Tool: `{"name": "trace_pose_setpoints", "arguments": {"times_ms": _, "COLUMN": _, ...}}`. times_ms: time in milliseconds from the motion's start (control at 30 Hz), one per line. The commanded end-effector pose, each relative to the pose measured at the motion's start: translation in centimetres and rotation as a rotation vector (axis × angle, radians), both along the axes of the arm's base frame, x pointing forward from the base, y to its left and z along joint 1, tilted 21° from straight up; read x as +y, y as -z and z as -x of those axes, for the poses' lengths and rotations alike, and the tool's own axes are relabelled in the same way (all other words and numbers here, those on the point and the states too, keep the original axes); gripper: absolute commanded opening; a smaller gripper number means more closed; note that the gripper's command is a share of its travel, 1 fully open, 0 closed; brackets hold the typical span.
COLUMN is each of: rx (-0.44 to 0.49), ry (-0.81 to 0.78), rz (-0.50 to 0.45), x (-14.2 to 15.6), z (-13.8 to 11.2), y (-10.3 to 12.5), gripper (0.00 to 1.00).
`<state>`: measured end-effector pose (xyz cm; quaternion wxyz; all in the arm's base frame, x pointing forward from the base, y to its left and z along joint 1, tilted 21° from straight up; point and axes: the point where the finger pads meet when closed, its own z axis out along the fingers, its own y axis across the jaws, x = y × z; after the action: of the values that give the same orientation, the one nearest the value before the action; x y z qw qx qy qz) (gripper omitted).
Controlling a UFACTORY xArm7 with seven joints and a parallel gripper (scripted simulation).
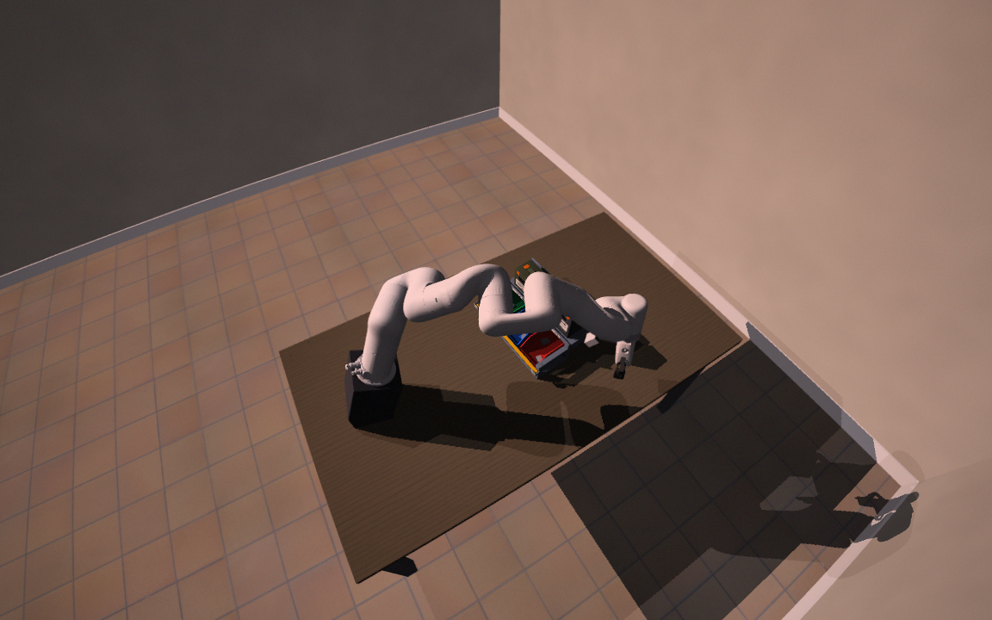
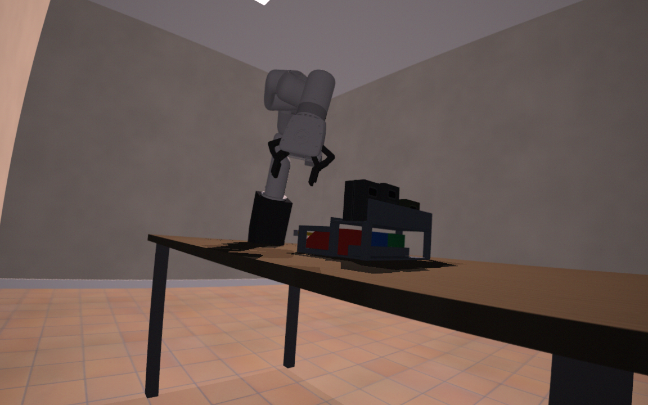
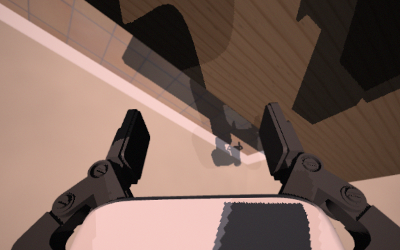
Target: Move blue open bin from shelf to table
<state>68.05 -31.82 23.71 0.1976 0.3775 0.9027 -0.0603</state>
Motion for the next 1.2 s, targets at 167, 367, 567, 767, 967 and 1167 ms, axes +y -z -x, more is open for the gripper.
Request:
{"name": "trace_pose_setpoints", "arguments": {"times_ms": 167, "rx": -0.005, "ry": 0.001, "rz": 0.002, "x": -0.1, "z": -0.1, "y": -0.4, "gripper": 1.00}}
{"name": "trace_pose_setpoints", "arguments": {"times_ms": 367, "rx": -0.005, "ry": 0.001, "rz": 0.002, "x": -0.1, "z": -0.1, "y": -0.4, "gripper": 1.00}}
{"name": "trace_pose_setpoints", "arguments": {"times_ms": 567, "rx": -0.005, "ry": 0.001, "rz": 0.002, "x": -0.1, "z": -0.1, "y": -0.4, "gripper": 1.00}}
{"name": "trace_pose_setpoints", "arguments": {"times_ms": 767, "rx": -0.005, "ry": 0.001, "rz": 0.002, "x": -0.1, "z": -0.1, "y": -0.4, "gripper": 1.00}}
{"name": "trace_pose_setpoints", "arguments": {"times_ms": 967, "rx": -0.005, "ry": 0.001, "rz": 0.002, "x": 0.2, "z": 1.1, "y": -3.4, "gripper": 1.00}}
{"name": "trace_pose_setpoints", "arguments": {"times_ms": 1167, "rx": -0.005, "ry": 0.001, "rz": 0.002, "x": 0.3, "z": 1.9, "y": -5.5, "gripper": 1.00}}
